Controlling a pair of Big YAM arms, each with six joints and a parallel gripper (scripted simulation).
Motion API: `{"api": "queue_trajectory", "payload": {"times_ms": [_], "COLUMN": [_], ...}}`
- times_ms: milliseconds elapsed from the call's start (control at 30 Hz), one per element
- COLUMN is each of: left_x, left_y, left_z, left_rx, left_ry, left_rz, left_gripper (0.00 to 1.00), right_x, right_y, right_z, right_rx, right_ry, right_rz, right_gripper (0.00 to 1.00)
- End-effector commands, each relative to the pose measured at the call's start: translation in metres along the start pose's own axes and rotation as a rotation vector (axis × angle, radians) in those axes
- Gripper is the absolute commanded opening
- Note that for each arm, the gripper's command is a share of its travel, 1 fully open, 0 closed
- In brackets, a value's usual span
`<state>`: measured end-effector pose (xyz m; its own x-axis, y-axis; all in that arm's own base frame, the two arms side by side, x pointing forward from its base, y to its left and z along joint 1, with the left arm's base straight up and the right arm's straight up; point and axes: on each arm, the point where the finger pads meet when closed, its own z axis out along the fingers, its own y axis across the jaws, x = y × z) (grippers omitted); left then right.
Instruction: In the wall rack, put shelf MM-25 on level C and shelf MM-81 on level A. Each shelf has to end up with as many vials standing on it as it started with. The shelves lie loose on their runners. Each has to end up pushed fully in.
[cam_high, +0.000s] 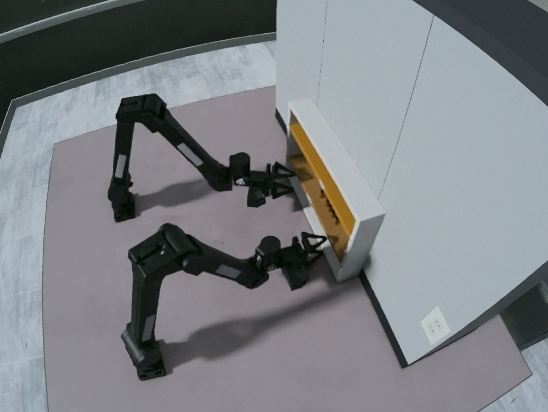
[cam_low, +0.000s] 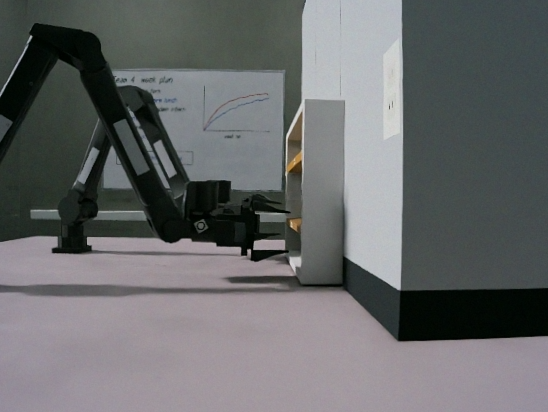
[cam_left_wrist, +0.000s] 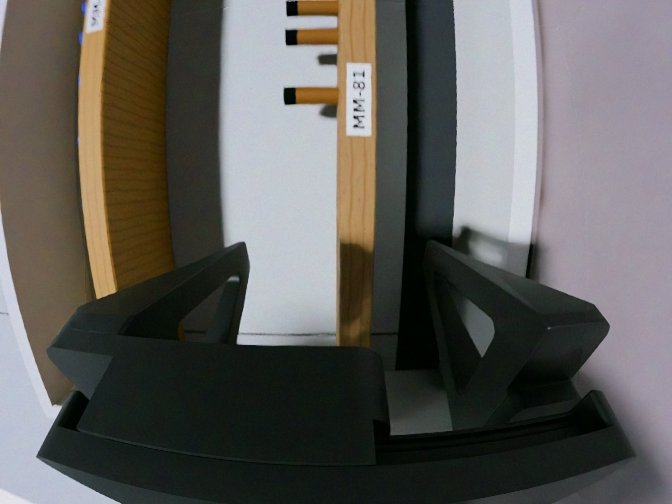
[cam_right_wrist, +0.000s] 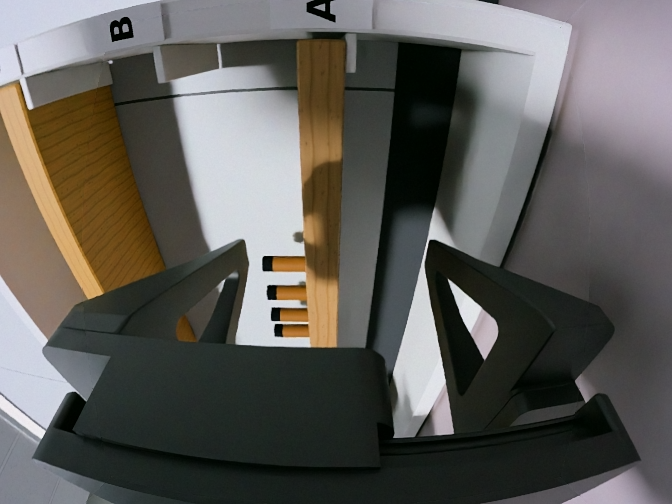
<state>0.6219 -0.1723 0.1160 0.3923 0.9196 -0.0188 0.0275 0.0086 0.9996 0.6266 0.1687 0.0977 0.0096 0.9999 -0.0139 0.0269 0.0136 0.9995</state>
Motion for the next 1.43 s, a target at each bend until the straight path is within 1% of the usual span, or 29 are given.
{"api": "queue_trajectory", "payload": {"times_ms": [0, 133, 267, 367, 433, 967, 1000, 1400], "left_x": [0.000, -0.007, -0.010, -0.010, -0.017, -0.017, -0.016, -0.016], "left_y": [0.031, 0.032, 0.037, 0.040, 0.040, 0.040, 0.027, 0.027], "left_z": [-0.003, -0.008, -0.008, -0.005, -0.004, -0.004, -0.004, -0.004], "left_rx": [-0.051, -0.054, -0.062, -0.070, -0.070, -0.070, -0.049, -0.049], "left_ry": [-0.090, -0.166, -0.202, -0.202, -0.214, -0.213, -0.211, -0.211], "left_rz": [0.035, 0.042, 0.046, 0.048, 0.045, 0.045, 0.031, 0.031], "left_gripper": [0.84, 0.84, 0.84, 0.84, 0.84, 0.84, 0.84, 0.84], "right_x": [0.003, 0.003, 0.003, 0.003, 0.003, 0.003, 0.003, 0.003], "right_y": [0.025, 0.025, 0.025, 0.025, 0.025, 0.025, 0.025, 0.025], "right_z": [0.008, 0.008, 0.008, 0.008, 0.008, 0.008, 0.008, 0.008], "right_rx": [-0.055, -0.055, -0.055, -0.055, -0.055, -0.055, -0.055, -0.055], "right_ry": [-0.003, -0.003, -0.003, -0.003, -0.003, -0.003, -0.003, -0.003], "right_rz": [0.024, 0.024, 0.024, 0.024, 0.024, 0.024, 0.024, 0.024], "right_gripper": [0.84, 0.84, 0.84, 0.84, 0.84, 0.84, 0.84, 0.84]}}
